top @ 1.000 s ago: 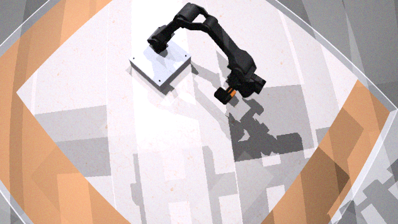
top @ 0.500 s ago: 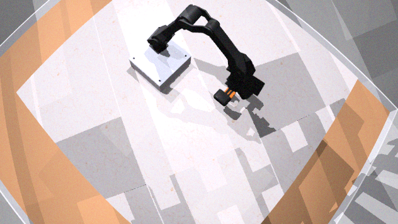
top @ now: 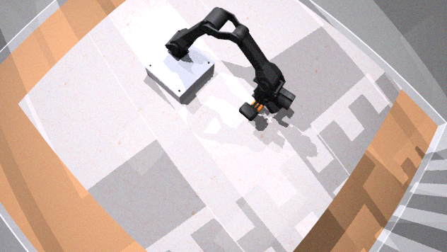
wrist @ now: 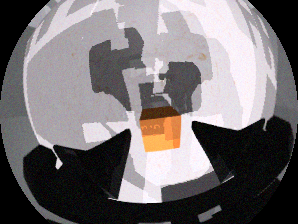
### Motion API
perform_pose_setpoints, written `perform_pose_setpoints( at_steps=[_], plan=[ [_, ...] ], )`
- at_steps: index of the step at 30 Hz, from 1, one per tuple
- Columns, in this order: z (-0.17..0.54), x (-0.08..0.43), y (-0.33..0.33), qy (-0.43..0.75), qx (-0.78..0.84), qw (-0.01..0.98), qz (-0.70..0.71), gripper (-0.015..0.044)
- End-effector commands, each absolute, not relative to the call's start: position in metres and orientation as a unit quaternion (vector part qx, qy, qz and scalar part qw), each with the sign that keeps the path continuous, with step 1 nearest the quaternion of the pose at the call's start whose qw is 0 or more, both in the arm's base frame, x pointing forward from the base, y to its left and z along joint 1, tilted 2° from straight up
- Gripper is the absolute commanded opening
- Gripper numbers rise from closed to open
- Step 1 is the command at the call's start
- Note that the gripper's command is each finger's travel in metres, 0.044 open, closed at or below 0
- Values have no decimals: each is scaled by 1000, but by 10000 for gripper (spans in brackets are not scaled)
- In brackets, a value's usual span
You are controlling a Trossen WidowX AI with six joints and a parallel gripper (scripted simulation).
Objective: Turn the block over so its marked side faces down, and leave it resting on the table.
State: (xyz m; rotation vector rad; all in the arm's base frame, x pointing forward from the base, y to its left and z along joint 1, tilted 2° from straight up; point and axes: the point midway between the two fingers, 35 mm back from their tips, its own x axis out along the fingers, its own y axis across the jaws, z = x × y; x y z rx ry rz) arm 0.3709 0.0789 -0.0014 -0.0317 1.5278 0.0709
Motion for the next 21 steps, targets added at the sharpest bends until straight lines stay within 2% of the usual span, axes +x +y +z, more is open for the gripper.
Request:
perform_pose_setpoints(
  at_steps=[1, 5, 21],
  plan=[
    [-3, 371, 80, 692, -12, 721, 34, 282],
    [-3, 371, 80, 692, -12, 721, 34, 177],
    [-3, 371, 80, 692, -12, 721, 34, 71]
  ],
)
